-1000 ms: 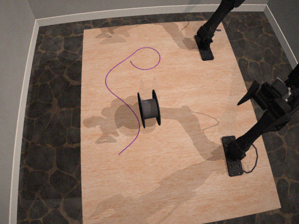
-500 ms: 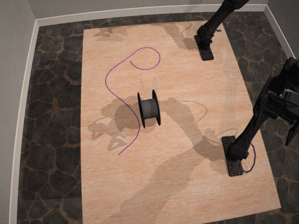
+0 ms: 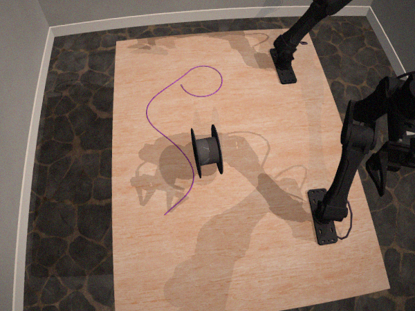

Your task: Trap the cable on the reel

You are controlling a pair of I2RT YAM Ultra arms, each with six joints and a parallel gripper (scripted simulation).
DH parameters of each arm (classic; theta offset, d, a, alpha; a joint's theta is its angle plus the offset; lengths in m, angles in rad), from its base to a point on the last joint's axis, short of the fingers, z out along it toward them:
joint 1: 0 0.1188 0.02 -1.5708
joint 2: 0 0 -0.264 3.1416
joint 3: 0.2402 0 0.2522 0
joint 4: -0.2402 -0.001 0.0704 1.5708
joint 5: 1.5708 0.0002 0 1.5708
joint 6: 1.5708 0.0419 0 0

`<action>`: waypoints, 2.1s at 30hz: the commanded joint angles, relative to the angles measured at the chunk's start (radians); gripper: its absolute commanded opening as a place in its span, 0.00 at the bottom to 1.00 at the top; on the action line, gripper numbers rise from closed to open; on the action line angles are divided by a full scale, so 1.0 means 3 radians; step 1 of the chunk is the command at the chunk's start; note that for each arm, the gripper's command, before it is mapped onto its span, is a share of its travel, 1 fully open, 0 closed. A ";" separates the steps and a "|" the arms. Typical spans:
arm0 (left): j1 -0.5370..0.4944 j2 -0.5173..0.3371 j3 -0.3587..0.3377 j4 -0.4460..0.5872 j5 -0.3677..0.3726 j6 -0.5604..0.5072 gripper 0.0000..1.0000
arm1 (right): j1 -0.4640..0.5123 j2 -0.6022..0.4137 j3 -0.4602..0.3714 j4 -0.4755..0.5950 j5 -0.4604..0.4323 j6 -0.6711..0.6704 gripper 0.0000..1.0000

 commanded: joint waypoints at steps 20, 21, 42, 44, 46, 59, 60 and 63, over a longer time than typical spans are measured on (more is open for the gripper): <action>0.1014 -0.0043 0.0091 -0.0078 -0.0019 0.0020 1.00 | -0.0321 -0.0024 -0.0036 0.0019 -0.0017 -0.0021 1.00; 0.1033 -0.0043 0.0091 -0.0078 -0.0020 0.0020 1.00 | -0.0327 -0.0024 -0.0036 0.0019 -0.0018 -0.0021 1.00; 0.1082 -0.0027 -0.0048 -0.0066 -0.0034 0.0021 1.00 | -0.0359 -0.0013 -0.0108 0.0077 -0.0011 -0.0020 1.00; 0.1082 -0.0027 -0.0048 -0.0066 -0.0034 0.0021 1.00 | -0.0359 -0.0013 -0.0108 0.0077 -0.0011 -0.0020 1.00; 0.1084 -0.0014 -0.0093 -0.0007 -0.0032 0.0021 1.00 | -0.0355 -0.0007 -0.0133 0.0108 -0.0007 -0.0020 1.00; 0.1073 0.0072 -0.0717 0.0667 -0.0038 0.0020 1.00 | -0.0375 0.0074 -0.0738 0.0727 -0.0016 -0.0020 1.00; 0.1073 0.0072 -0.0717 0.0667 -0.0038 0.0020 1.00 | -0.0375 0.0074 -0.0738 0.0727 -0.0016 -0.0020 1.00; 0.1070 -0.0029 -0.0851 0.0827 -0.0043 0.0019 1.00 | -0.0373 -0.0025 -0.0872 0.0888 -0.0018 -0.0023 1.00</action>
